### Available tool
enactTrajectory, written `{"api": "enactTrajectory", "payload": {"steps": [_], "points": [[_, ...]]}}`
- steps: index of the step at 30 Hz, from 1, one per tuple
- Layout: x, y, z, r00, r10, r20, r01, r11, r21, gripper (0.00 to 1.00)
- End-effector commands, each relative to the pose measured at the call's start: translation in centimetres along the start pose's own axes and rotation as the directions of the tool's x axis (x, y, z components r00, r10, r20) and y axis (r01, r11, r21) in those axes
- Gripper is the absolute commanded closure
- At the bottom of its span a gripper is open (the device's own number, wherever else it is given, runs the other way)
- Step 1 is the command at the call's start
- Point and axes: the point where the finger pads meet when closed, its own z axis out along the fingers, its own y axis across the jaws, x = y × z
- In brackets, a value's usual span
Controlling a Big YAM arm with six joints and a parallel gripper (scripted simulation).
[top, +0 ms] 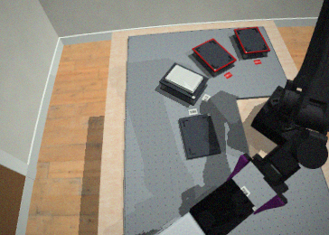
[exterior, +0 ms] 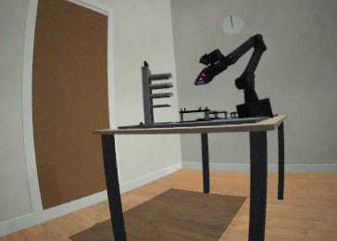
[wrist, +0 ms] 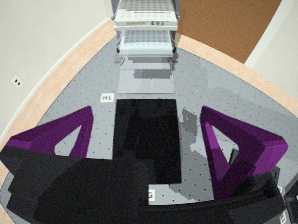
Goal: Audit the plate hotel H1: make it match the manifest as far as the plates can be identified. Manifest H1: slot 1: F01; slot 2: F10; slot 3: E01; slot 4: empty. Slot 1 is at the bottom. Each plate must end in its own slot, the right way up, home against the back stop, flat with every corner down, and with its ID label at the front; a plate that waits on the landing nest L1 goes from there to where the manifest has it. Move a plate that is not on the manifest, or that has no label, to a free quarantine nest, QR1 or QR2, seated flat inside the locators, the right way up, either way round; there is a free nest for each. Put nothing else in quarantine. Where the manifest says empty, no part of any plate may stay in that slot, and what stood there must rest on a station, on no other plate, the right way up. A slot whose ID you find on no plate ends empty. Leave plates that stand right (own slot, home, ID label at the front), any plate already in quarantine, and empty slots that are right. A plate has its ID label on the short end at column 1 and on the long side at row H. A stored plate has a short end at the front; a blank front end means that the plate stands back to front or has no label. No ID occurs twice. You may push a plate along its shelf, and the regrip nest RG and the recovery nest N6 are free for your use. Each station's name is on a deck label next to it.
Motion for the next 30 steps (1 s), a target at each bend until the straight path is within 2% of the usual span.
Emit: {"api": "enactTrajectory", "payload": {"steps": [1,13,14,16,30], "points": [[-4.5,1.2,-0.9,0.998,0.039,0.055,-0.038,0.999,-0.027,0.0],[-7.0,1.1,-2.6,0.998,0.042,0.057,-0.04,0.999,-0.028,0.0],[-7.1,0.1,-2.4,0.998,0.025,0.058,-0.024,1.0,-0.011,0.0],[-3.3,-1.2,-2.0,1.0,-0.006,0.004,0.006,1.0,0.003,0.0],[-3.2,-5.2,-2.1,1.0,-0.009,0.005,0.009,1.0,0.004,0.0]]}}
